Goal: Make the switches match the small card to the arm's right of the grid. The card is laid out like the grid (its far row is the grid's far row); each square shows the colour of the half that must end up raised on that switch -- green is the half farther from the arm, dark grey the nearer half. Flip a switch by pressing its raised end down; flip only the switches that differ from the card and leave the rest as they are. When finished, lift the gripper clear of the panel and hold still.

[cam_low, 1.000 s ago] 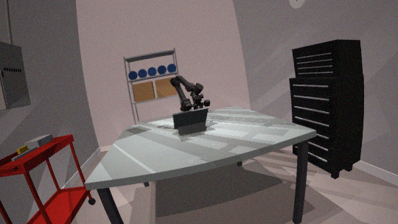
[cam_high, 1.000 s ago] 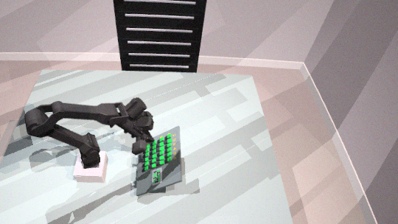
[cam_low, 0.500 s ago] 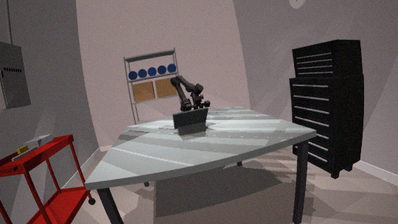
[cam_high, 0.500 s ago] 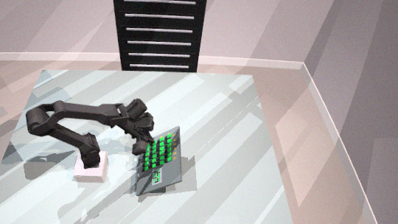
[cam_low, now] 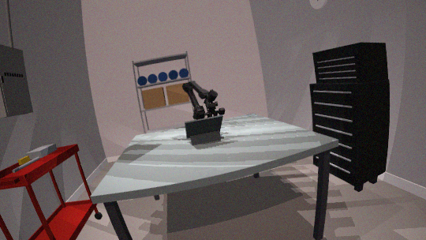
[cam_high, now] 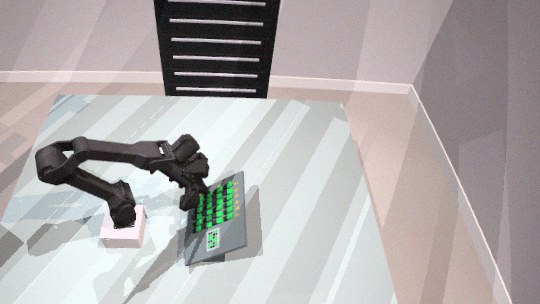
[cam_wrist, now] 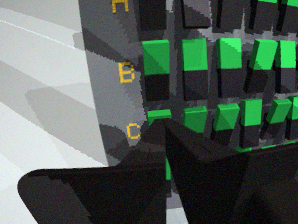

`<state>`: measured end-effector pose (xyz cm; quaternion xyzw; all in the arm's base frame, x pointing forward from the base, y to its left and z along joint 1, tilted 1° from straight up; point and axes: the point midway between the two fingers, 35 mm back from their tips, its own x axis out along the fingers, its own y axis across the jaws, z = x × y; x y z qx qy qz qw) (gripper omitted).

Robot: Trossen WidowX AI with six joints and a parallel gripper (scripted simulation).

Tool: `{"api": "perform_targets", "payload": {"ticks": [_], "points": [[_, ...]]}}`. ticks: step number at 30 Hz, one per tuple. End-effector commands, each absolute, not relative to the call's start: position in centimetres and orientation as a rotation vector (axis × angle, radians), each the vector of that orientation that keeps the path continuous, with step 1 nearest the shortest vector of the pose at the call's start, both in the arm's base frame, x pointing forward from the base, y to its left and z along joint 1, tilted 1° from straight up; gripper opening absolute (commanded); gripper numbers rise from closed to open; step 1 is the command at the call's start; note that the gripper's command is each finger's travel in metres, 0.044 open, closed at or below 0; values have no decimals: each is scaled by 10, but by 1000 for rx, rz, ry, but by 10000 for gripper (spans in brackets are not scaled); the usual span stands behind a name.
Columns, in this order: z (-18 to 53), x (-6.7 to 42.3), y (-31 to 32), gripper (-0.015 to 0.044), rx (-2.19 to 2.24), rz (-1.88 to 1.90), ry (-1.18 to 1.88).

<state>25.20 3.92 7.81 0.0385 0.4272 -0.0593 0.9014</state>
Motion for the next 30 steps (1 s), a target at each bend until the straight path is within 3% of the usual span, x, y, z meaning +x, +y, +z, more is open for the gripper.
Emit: {"api": "perform_targets", "payload": {"ticks": [1, 30], "points": [[77, 252, 40, 0, 76, -116, 887], [74, 255, 40, 0, 75, -116, 887]]}}
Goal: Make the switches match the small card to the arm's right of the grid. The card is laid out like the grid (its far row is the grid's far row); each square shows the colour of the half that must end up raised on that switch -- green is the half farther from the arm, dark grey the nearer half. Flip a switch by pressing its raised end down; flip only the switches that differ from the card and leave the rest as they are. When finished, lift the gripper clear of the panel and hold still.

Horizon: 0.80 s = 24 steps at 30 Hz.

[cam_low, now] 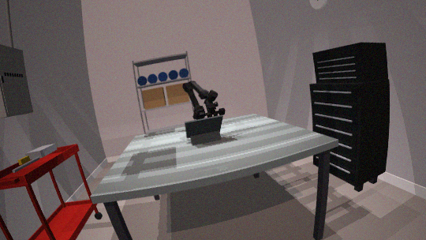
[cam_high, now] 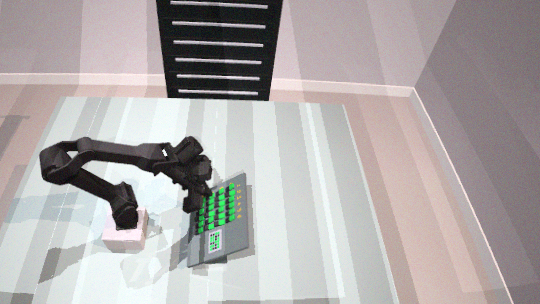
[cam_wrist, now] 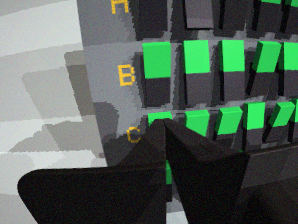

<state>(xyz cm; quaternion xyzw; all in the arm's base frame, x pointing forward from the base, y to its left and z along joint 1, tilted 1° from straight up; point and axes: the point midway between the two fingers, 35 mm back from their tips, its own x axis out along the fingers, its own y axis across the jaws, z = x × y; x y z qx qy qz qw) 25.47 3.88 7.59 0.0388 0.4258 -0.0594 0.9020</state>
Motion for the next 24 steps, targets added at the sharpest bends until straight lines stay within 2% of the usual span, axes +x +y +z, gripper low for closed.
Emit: {"api": "perform_targets", "payload": {"ticks": [1, 17, 24], "points": [[74, 255, 40, 0, 75, -116, 887], [75, 255, 39, 0, 80, -122, 881], [121, 214, 45, 0, 75, -116, 865]]}}
